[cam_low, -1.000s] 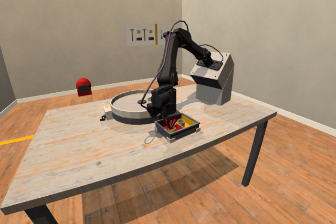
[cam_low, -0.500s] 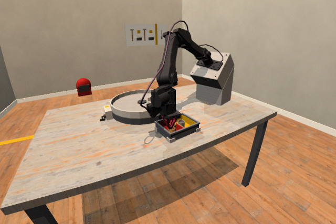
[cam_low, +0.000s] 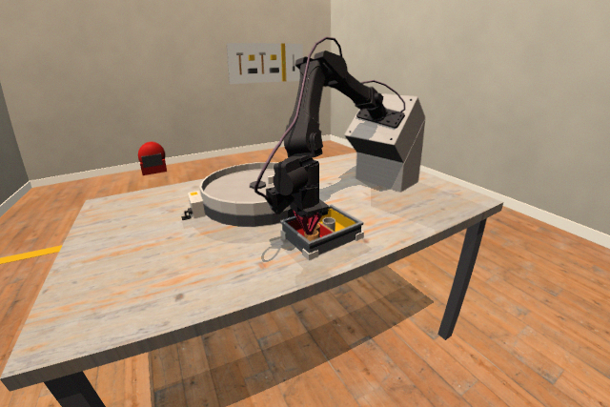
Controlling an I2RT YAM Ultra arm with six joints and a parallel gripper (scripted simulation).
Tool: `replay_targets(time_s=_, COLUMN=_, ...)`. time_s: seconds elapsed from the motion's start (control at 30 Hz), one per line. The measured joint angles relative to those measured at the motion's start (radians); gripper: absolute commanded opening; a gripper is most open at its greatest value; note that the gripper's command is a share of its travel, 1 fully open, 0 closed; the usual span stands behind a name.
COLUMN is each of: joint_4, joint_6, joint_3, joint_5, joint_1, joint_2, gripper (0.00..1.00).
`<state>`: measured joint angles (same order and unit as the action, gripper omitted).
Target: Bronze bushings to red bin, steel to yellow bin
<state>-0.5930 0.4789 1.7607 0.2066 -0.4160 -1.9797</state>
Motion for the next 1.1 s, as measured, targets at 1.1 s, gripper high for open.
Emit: replay_targets(time_s=1.1, joint_4=-0.007, joint_6=0.0, joint_3=0.018, joint_5=0.0, joint_1=0.0, joint_2=-0.003, gripper=0.0)
